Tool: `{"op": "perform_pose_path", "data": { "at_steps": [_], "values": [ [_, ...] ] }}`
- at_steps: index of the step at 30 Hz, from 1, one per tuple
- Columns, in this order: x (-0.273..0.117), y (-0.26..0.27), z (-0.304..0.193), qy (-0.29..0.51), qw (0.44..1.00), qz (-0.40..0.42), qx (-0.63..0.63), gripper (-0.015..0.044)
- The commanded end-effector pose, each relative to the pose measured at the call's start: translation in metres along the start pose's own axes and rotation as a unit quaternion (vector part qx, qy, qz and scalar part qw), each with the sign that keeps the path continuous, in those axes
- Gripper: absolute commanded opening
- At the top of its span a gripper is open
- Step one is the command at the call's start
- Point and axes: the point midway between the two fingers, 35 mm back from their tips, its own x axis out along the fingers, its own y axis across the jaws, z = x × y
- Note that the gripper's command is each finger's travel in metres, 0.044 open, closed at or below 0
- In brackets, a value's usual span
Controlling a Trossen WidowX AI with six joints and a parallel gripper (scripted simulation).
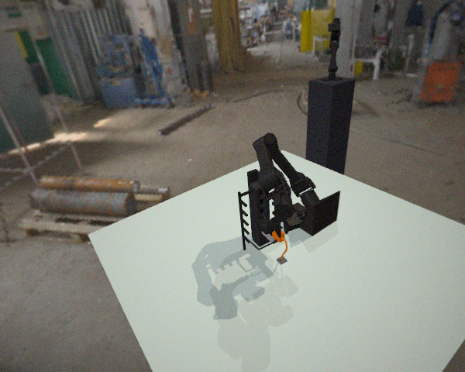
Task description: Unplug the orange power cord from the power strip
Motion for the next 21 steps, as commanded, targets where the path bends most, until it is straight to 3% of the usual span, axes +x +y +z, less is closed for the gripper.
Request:
{"op": "perform_pose_path", "data": {
  "at_steps": [1, 9, 14, 21],
  "values": [
    [0.000, 0.000, -0.001, -0.001, 1.000, -0.004, -0.002, 0.0236],
    [-0.005, -0.001, 0.017, -0.002, 1.000, -0.004, -0.002, 0.0440],
    [-0.013, 0.000, 0.057, -0.003, 1.000, -0.004, -0.002, 0.0440],
    [-0.013, 0.000, 0.059, -0.003, 1.000, -0.004, -0.002, 0.0440]
  ]
}}
